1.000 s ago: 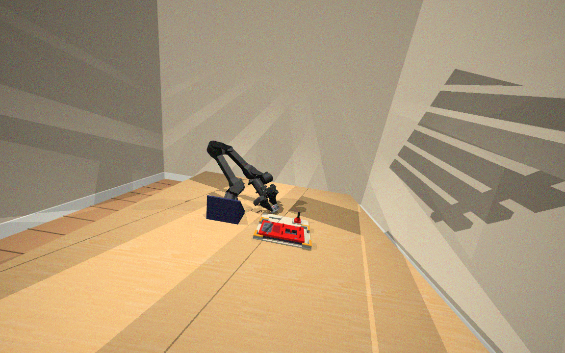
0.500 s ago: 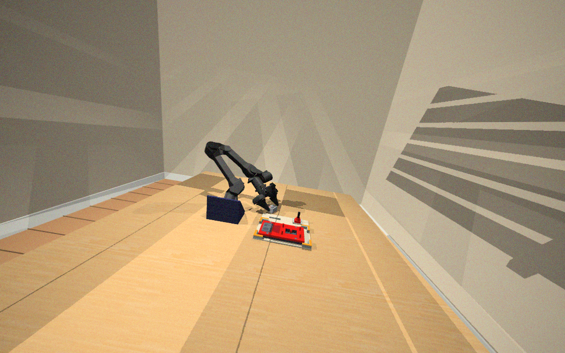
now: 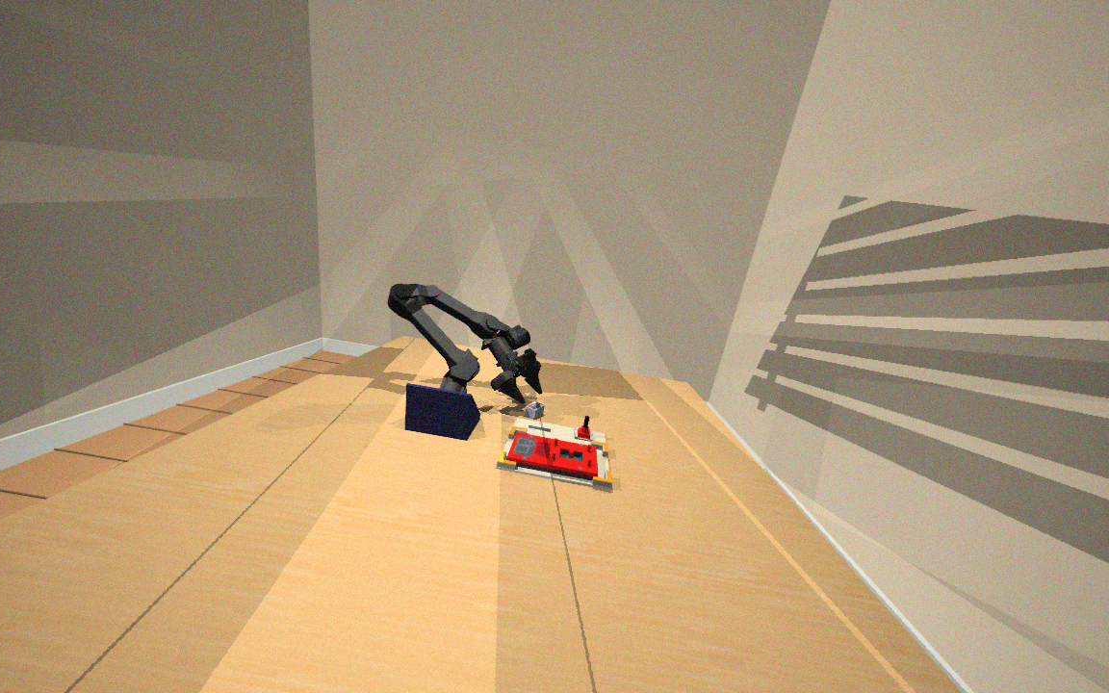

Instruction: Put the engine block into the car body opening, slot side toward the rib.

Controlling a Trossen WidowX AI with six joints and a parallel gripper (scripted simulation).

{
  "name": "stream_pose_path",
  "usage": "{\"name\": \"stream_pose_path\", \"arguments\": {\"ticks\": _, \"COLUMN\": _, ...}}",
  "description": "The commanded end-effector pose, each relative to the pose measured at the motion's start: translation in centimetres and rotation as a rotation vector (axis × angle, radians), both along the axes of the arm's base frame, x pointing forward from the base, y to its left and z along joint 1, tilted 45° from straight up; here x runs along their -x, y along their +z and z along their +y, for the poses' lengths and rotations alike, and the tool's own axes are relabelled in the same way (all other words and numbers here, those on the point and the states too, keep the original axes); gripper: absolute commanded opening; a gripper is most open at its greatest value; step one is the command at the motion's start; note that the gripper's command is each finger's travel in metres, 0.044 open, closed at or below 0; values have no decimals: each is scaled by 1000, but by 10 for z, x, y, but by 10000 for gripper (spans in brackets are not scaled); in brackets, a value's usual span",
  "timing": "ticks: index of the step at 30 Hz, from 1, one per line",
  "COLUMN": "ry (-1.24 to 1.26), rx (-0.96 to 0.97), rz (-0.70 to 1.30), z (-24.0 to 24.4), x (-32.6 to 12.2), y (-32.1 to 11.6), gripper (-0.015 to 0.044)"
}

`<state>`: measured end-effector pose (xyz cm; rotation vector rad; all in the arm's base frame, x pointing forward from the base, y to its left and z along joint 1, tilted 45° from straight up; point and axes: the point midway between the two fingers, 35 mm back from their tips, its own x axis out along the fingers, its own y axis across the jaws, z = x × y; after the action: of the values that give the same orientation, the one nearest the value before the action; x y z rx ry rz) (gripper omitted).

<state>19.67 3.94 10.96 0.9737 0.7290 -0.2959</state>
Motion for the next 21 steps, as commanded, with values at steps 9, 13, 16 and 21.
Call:
{"name": "stream_pose_path", "arguments": {"ticks": 9, "ry": 0, "rx": -1, "rz": -3, "z": 0, "x": 0, "y": 0, "gripper": 440}}
{"name": "stream_pose_path", "arguments": {"ticks": 13, "ry": 0, "rx": -1, "rz": -3, "z": 0, "x": 0, "y": 0, "gripper": 440}}
{"name": "stream_pose_path", "arguments": {"ticks": 16, "ry": 0, "rx": -1, "rz": -3, "z": 0, "x": 0, "y": 0, "gripper": 440}}
{"name": "stream_pose_path", "arguments": {"ticks": 21, "ry": -27, "rx": -38, "rz": 70, "z": -1, "x": 1, "y": -3, "gripper": 440}}
